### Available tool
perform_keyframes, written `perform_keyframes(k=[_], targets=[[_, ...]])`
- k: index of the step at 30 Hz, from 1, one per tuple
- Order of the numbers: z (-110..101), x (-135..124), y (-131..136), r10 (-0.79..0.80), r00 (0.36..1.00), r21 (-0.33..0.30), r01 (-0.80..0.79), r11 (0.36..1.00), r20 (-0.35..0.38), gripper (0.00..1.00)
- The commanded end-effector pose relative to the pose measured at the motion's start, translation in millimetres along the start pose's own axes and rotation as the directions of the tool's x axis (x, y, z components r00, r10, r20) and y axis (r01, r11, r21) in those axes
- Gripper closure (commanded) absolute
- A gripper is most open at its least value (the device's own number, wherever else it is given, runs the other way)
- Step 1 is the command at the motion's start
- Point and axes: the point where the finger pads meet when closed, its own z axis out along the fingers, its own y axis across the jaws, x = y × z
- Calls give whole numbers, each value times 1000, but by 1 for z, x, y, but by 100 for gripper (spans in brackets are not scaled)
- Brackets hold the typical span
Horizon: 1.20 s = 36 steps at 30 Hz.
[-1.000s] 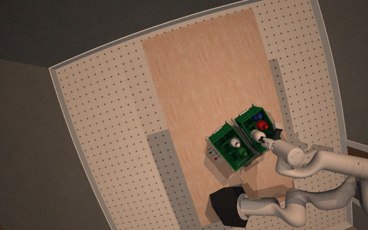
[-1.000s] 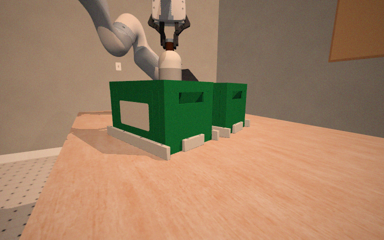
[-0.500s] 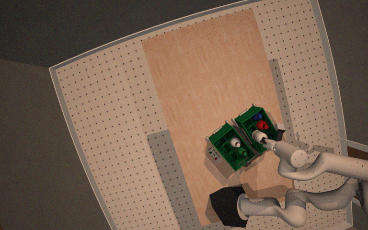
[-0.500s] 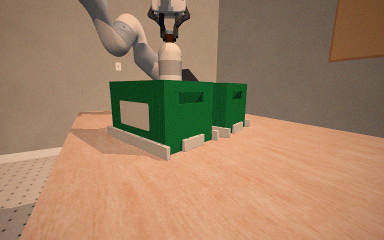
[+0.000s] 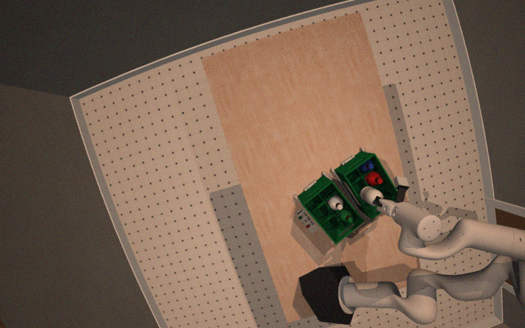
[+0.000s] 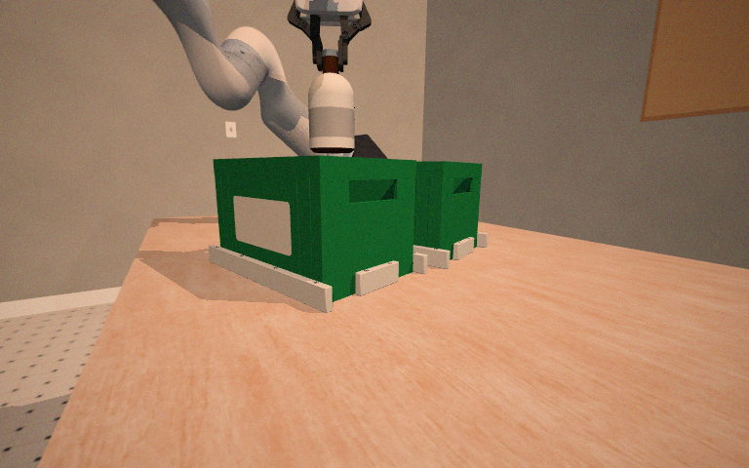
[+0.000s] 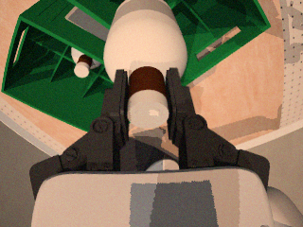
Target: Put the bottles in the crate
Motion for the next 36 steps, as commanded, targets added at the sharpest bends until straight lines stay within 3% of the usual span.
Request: perform_keyframes(k=[1, 36], targets=[[-1, 0, 0, 1, 1000, 1, -1, 1000, -1, 100], [-1, -13, -57, 1, 1000, 1, -1, 1000, -1, 100]])
